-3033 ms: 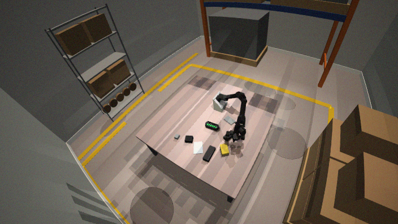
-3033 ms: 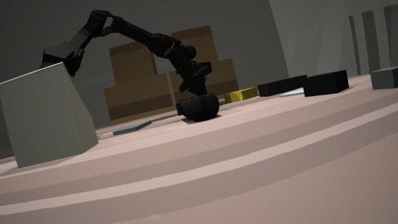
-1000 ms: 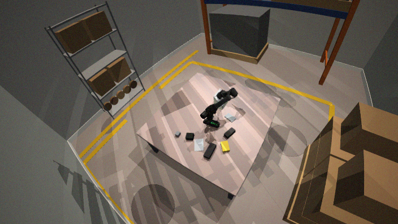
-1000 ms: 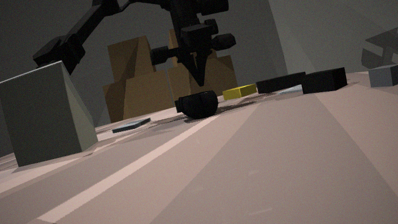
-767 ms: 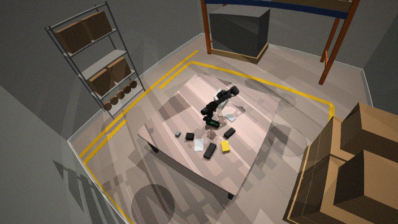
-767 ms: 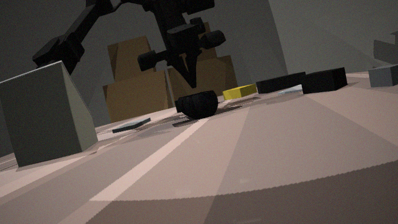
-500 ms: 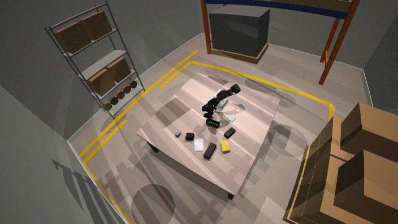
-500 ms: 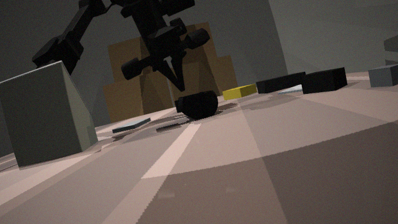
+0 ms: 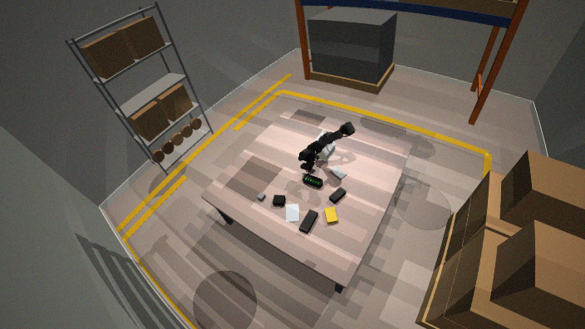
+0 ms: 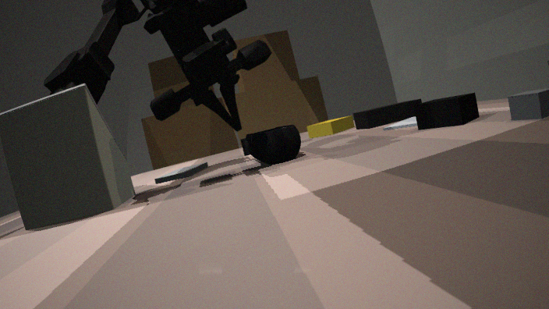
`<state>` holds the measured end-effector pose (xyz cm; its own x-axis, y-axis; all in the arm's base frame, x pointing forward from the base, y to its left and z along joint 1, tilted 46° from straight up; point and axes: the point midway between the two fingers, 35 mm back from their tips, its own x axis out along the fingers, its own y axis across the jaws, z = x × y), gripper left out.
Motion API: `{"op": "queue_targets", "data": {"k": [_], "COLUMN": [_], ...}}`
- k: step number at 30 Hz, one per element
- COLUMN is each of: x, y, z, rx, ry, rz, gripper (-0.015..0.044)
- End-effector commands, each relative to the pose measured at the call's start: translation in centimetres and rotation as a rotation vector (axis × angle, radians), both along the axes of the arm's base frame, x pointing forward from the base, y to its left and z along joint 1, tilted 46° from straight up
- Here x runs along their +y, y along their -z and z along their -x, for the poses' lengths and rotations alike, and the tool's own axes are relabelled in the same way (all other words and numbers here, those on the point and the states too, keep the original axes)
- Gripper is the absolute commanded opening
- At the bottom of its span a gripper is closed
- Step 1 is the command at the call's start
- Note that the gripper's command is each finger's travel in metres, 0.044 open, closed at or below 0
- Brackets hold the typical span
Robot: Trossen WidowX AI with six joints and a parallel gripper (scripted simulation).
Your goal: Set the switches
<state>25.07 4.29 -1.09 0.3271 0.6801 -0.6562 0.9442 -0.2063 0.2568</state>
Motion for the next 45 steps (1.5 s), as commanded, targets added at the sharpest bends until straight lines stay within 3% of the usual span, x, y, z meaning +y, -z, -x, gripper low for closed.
{"op": "queue_targets", "data": {"k": [1, 25, 45], "x": [0.0, 3.4, 7.1], "y": [-0.2, -4.5, -8.1], "z": [-0.7, -8.9, -11.5], "rx": [0.011, 0.247, 0.403], "ry": [-0.015, -0.258, -0.419], "rz": [0.001, 0.004, 0.018], "gripper": [0.0000, 0.0000, 0.0000]}}
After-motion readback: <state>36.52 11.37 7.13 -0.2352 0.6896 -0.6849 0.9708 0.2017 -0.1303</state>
